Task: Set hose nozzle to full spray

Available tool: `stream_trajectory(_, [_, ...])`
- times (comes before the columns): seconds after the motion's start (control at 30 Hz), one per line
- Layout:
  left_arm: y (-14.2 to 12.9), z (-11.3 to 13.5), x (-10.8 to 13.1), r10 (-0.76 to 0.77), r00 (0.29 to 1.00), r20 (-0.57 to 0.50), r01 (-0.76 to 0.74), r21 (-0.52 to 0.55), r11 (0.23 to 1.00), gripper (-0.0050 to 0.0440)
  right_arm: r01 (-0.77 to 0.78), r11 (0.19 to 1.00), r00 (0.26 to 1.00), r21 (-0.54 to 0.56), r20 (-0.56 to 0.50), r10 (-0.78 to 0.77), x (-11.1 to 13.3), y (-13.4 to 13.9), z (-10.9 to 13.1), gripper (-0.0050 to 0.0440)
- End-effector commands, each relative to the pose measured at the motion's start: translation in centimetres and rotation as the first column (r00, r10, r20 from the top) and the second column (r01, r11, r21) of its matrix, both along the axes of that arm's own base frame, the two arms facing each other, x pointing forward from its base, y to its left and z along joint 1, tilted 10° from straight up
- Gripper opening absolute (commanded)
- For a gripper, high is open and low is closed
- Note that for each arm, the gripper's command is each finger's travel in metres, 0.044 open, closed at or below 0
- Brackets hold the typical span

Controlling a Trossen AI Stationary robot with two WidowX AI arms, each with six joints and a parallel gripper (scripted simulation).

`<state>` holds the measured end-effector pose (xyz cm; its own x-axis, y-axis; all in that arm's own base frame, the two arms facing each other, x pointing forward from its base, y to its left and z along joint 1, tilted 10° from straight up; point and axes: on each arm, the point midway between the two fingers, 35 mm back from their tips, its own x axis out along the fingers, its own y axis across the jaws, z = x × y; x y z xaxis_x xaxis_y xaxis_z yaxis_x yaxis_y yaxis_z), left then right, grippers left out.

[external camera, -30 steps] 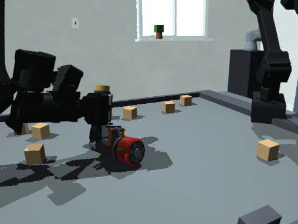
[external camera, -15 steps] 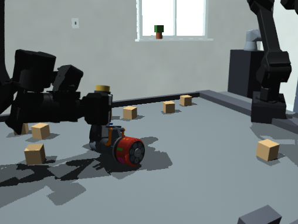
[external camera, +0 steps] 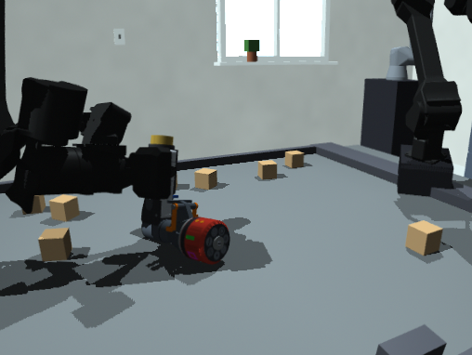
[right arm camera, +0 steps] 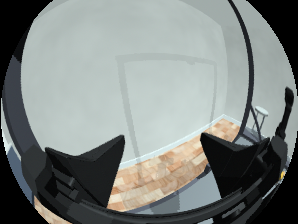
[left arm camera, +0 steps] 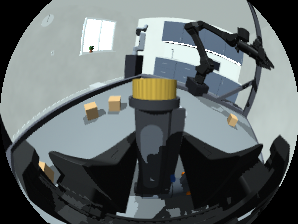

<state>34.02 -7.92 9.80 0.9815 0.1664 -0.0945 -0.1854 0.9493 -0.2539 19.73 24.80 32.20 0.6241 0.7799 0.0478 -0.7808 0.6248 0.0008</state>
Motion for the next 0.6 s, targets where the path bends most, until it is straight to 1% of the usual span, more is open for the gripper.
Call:
stream_trajectory(0.0, [-1.0, -0.9, -1.3, -0.050, 0.998, -0.043, 0.051, 0.024, 0.998, 0.0173, 0.003, 1.000, 1.000, 0.017, 0.014, -0.003, -0.1, -0.1, 0.8, 0.0408])
stream_trajectory(0.37, [-0.8, -0.9, -2.8, -0.058, 0.997, -0.054, 0.060, 0.027, 0.998, 0.0173, 0.003, 1.000, 1.000, 0.017, 0.014, -0.003, -0.1, -0.1, 0.8, 0.0408])
stream_trajectory(0.5, [-0.9, -0.8, -2.7, -0.058, 0.997, -0.051, 0.059, 0.026, 0.998, 0.0173, 0.003, 1.000, 1.000, 0.017, 0.014, -0.003, -0.1, -0.1, 0.8, 0.0408])
stream_trajectory(0.57, [-0.9, -0.8, -3.3, -0.050, 0.997, -0.055, 0.052, 0.031, 0.998, 0.0173, 0.003, 1.000, 1.000, 0.017, 0.014, -0.003, -0.1, -0.1, 0.8, 0.0408])
